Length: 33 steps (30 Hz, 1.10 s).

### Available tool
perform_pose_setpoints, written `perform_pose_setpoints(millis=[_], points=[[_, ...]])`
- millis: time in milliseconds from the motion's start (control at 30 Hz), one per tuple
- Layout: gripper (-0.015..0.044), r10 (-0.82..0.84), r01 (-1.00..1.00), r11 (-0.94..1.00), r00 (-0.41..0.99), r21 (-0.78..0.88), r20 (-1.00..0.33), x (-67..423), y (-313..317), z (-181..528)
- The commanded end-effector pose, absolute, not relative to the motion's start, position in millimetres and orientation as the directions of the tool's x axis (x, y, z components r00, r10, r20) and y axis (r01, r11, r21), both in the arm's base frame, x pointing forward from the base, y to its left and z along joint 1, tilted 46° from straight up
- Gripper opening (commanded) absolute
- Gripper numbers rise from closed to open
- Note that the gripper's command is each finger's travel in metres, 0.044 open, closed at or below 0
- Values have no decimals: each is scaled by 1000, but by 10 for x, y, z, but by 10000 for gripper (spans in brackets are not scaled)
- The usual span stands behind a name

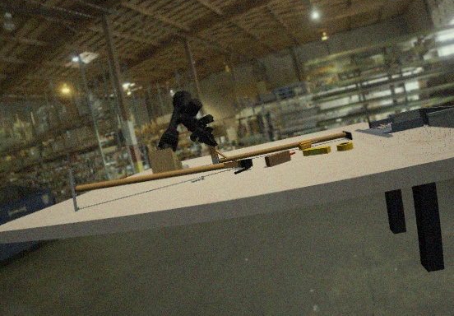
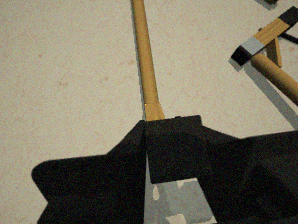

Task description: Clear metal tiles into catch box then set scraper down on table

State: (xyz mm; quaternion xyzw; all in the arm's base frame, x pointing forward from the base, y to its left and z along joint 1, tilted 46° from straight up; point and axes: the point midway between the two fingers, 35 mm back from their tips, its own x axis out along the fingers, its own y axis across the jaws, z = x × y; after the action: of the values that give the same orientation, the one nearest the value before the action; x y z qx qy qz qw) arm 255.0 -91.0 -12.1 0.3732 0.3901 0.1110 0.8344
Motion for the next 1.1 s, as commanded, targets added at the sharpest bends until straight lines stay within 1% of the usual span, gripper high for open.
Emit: perform_pose_setpoints(millis=[0, 1067], points=[[0, 469, 107, 700, 677, 706, -567, 2585, -952, -110], [0, 467, 110, 702, 675, 703, -572, 3054, -1096, -132]])
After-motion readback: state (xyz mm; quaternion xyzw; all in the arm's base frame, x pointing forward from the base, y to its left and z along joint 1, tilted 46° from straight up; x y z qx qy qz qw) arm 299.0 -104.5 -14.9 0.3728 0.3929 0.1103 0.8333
